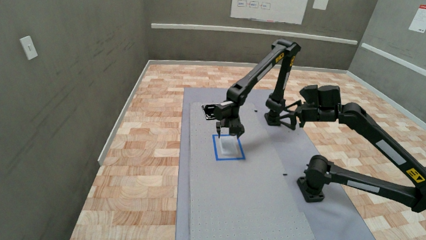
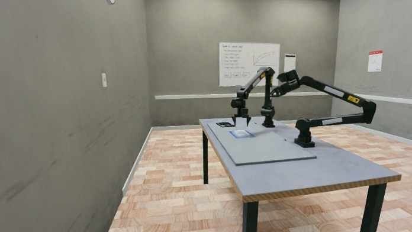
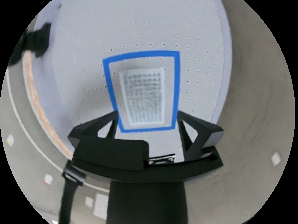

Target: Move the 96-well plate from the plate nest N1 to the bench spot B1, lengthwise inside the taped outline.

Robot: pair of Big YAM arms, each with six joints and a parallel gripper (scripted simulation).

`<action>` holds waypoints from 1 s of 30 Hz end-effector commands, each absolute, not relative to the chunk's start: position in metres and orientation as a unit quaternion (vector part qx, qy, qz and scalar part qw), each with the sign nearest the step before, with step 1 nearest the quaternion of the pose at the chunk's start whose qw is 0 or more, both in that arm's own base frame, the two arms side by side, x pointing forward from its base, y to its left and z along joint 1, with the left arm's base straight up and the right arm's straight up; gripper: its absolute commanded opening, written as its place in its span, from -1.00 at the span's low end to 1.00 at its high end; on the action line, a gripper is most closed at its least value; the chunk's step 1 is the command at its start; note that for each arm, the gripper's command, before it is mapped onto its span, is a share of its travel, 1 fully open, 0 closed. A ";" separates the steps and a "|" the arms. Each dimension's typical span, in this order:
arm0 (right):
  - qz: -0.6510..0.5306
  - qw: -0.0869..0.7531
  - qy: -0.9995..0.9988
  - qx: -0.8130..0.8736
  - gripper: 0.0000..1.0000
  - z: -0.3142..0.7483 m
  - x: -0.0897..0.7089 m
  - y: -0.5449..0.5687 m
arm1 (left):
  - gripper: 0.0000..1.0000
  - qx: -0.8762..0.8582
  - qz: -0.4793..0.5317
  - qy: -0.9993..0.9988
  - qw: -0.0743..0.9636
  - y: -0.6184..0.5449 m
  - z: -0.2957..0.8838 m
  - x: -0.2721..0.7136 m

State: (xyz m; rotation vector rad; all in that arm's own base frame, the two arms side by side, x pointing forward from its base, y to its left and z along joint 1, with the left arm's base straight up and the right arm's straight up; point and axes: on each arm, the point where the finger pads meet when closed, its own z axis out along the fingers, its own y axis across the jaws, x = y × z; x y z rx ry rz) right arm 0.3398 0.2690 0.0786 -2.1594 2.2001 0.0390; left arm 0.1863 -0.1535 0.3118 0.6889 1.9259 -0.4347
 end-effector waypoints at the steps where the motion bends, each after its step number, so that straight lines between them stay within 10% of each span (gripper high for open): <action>1: 0.020 0.090 0.779 -0.620 1.00 0.097 0.350 0.268 | 1.00 0.282 -0.184 0.788 0.516 -0.154 0.333 0.187; 30: 0.107 0.304 0.892 -0.318 1.00 0.115 0.335 0.273 | 1.00 0.282 -0.184 0.788 0.516 -0.154 0.333 0.187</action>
